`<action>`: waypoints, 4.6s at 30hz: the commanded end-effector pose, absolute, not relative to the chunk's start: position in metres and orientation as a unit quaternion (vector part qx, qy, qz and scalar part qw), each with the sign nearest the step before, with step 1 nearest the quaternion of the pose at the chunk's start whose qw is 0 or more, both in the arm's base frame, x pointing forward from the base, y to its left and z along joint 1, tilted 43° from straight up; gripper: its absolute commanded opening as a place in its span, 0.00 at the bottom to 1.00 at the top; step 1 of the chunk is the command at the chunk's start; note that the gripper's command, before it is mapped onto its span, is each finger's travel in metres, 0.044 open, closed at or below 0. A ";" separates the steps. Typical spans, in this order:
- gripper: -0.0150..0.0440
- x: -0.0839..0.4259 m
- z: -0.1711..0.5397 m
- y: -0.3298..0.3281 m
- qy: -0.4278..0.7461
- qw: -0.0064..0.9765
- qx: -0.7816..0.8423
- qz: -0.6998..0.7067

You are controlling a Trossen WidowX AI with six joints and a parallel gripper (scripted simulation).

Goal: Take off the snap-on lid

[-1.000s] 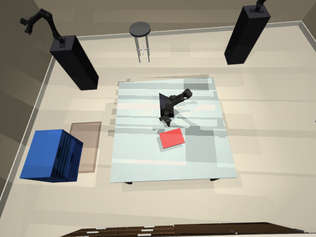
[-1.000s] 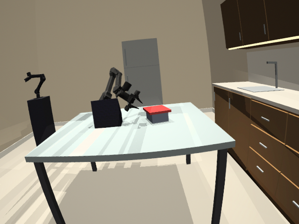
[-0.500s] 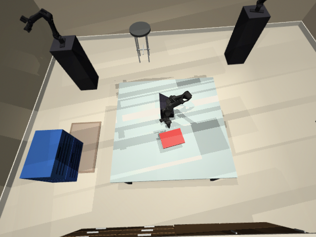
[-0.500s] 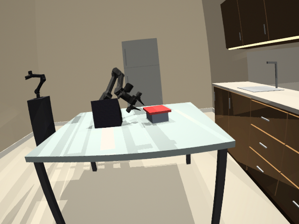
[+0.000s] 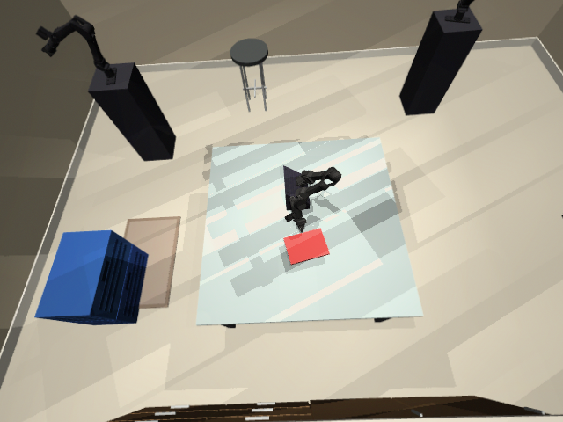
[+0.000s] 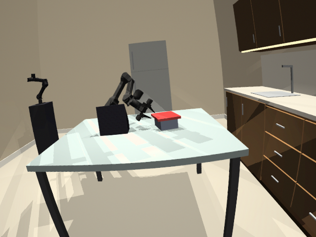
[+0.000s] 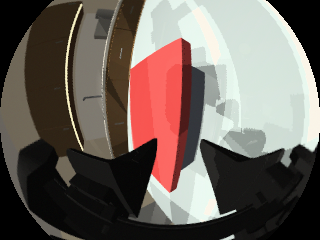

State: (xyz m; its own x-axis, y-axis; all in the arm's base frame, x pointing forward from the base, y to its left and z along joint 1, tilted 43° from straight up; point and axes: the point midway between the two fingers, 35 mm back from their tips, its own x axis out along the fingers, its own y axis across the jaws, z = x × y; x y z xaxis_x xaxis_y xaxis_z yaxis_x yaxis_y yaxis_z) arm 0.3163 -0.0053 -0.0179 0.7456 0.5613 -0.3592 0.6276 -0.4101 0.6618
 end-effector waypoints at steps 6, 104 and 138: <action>0.65 0.328 -0.024 0.003 0.352 0.410 0.841 -0.040; 0.25 0.334 -0.015 0.003 0.351 0.409 0.842 -0.034; 0.25 0.335 -0.014 0.002 0.351 0.408 0.842 -0.036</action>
